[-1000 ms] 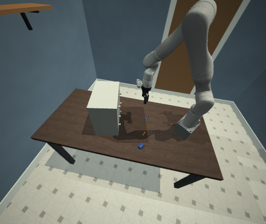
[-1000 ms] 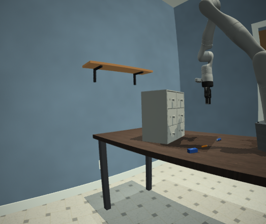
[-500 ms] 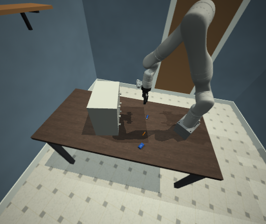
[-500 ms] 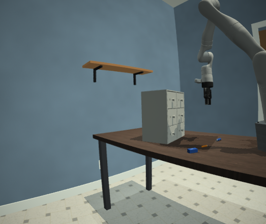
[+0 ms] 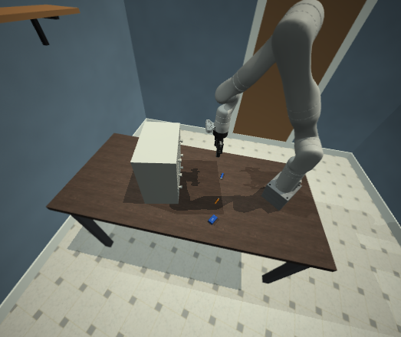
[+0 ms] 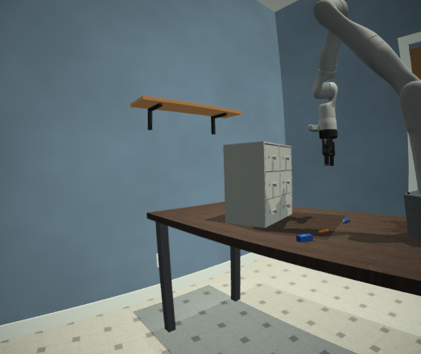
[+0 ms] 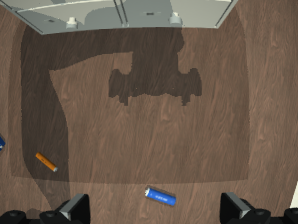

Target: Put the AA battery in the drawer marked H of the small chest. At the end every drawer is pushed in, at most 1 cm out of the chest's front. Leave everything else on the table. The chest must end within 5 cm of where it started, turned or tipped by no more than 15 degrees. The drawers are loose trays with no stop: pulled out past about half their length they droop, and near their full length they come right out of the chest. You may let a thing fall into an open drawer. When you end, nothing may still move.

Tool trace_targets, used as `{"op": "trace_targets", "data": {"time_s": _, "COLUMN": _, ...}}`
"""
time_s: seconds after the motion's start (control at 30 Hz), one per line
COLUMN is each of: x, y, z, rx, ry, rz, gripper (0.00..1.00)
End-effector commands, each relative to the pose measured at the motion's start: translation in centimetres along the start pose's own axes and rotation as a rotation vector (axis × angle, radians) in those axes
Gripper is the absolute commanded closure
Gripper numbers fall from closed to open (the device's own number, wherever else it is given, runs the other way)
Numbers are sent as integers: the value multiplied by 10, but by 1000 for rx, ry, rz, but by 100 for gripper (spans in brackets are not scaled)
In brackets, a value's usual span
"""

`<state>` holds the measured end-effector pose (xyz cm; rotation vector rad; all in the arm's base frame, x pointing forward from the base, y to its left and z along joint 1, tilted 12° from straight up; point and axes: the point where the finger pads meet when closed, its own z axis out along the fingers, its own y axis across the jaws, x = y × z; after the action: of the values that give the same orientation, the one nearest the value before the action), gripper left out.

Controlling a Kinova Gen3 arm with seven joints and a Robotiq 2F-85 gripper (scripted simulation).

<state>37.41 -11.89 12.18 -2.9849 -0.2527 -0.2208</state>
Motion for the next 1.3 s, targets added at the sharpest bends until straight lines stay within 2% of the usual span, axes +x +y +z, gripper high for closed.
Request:
{"op": "trace_targets", "data": {"time_s": 0.0, "x": 0, "y": 0, "z": -1, "rx": -1, "ry": 2, "rz": 0, "gripper": 0}}
{"op": "trace_targets", "data": {"time_s": 0.8, "x": 2, "y": 0, "z": 2, "rx": 0, "ry": 19, "rz": 0, "gripper": 0}}
{"op": "trace_targets", "data": {"time_s": 1.27, "x": 5, "y": 0, "z": 6, "rx": 0, "ry": 56, "rz": 0, "gripper": 0}}
